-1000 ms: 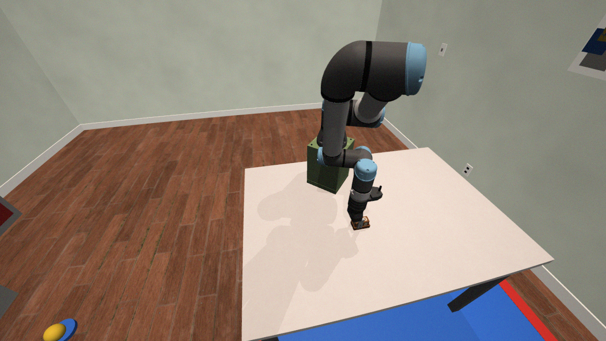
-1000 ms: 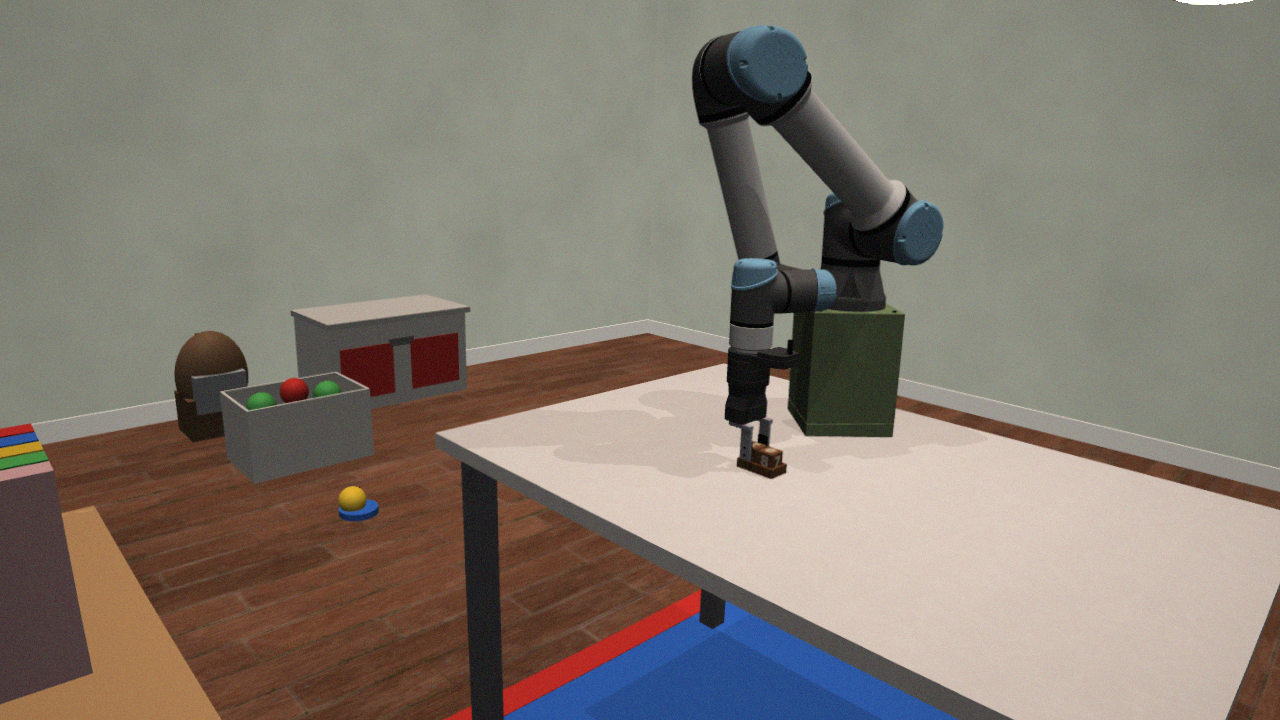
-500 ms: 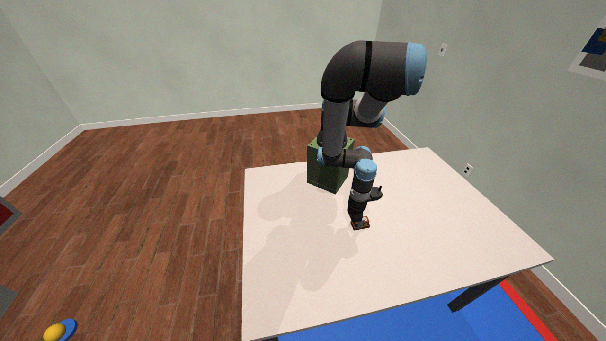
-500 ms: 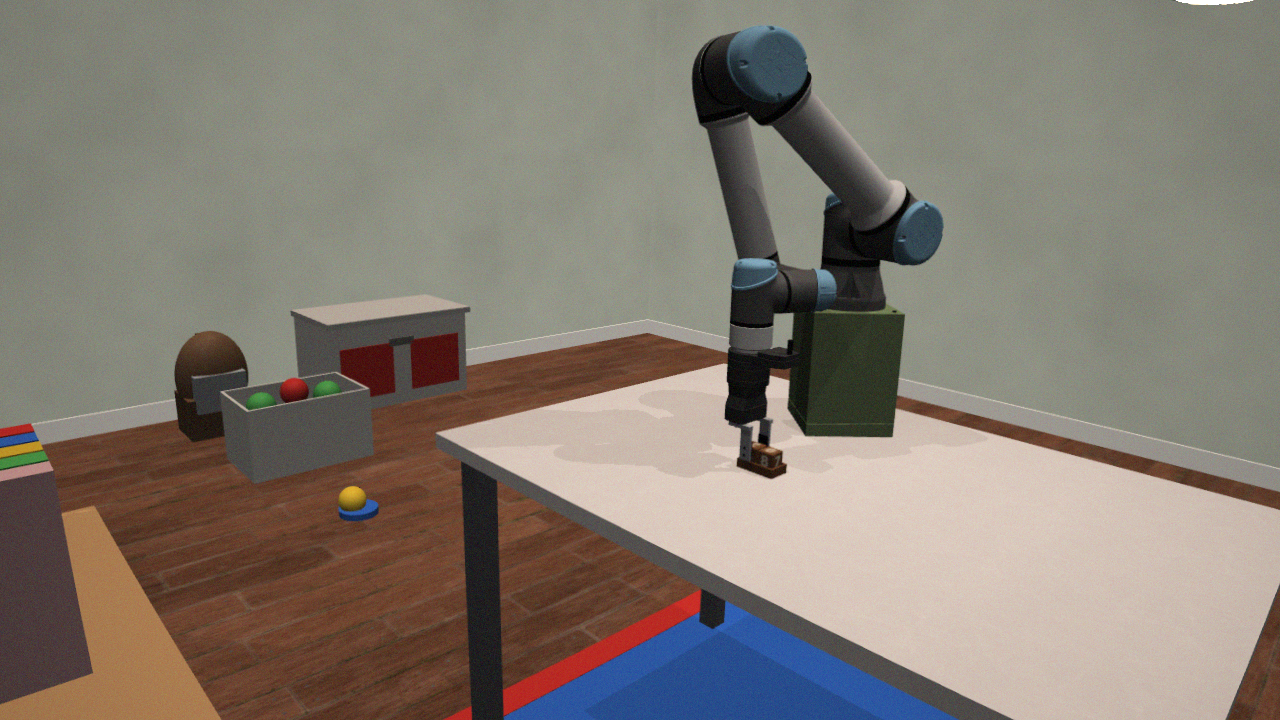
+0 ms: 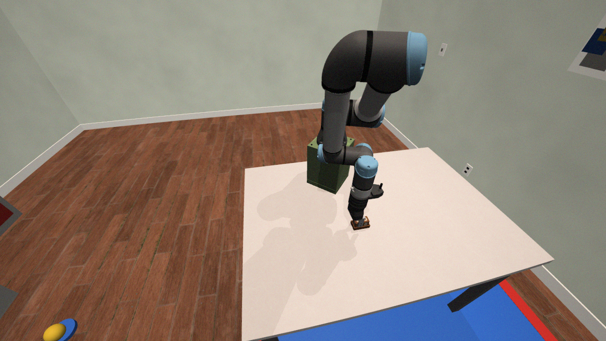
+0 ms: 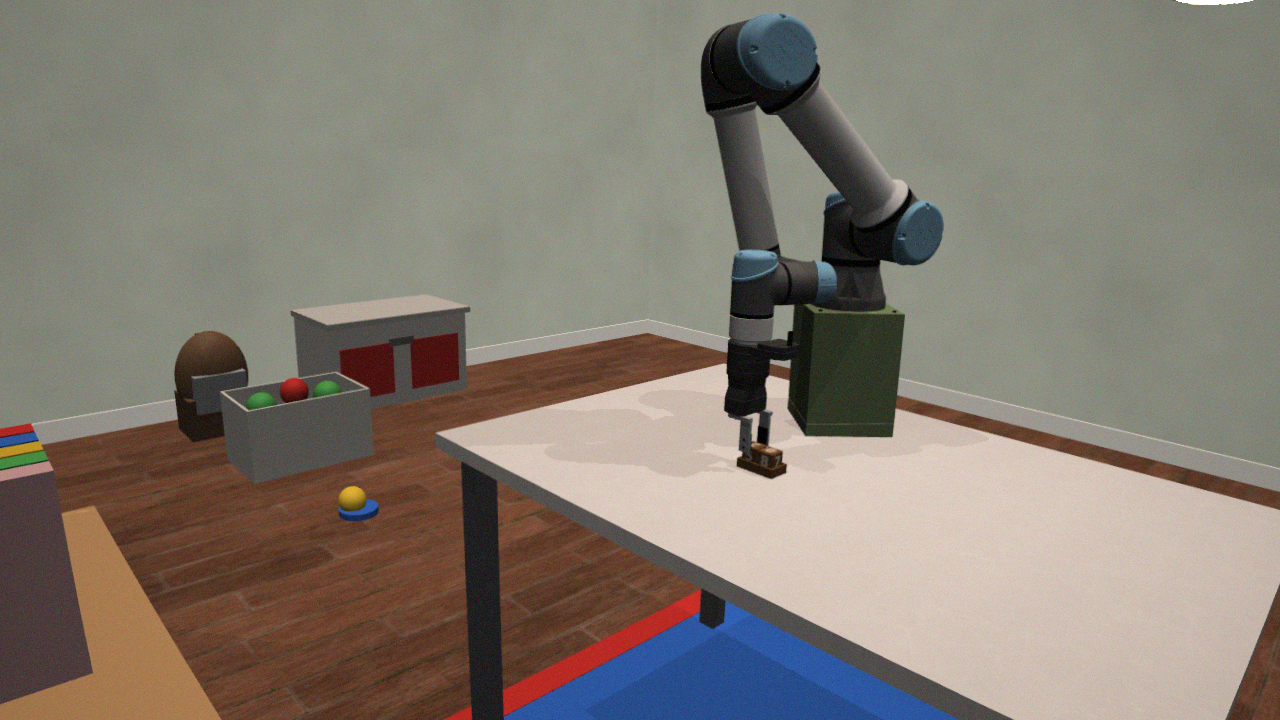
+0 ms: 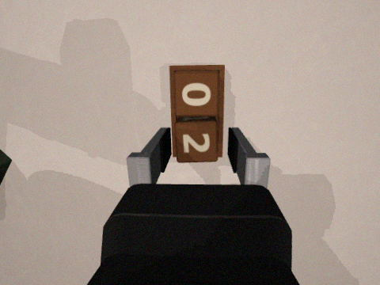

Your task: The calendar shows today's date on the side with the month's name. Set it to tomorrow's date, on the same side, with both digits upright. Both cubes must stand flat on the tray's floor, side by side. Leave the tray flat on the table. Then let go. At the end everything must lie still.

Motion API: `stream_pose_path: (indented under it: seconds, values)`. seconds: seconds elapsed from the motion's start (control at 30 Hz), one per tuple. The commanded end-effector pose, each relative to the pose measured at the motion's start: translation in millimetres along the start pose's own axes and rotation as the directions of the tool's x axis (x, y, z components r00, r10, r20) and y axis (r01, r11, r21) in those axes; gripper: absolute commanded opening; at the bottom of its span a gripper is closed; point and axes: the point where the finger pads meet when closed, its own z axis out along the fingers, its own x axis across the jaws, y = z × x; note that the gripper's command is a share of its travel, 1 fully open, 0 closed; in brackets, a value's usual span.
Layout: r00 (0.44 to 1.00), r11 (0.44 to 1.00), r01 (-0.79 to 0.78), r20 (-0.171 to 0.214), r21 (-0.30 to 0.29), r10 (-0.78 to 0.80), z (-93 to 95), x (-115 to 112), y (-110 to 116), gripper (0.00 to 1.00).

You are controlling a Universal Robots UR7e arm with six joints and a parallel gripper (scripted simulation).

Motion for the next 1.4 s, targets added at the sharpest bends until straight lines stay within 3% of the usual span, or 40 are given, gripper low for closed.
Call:
stream_pose_path:
  seconds: [0.0,0.5,0.9,1.23,1.27,1.37]
  values:
    - [1.000,1.000,0.001,0.004,0.002,-0.001,-10.7,-2.1,-1.5,0.90]
    - [1.000,1.000,0.002,0.004,0.002,-0.002,-56.0,-2.0,-1.6,0.90]
    - [1.000,1.000,0.002,0.003,0.001,-0.002,-73.2,-1.1,-1.1,0.90]
    - [1.000,1.000,0.002,0.003,0.001,-0.002,-75.6,-1.1,-1.1,0.90]
    - [1.000,1.000,0.002,0.003,0.001,-0.002,-75.6,-1.1,-1.1,1.00]
    - [1.000,1.000,0.002,0.004,0.002,-0.002,-75.3,-1.4,-1.2,1.00]
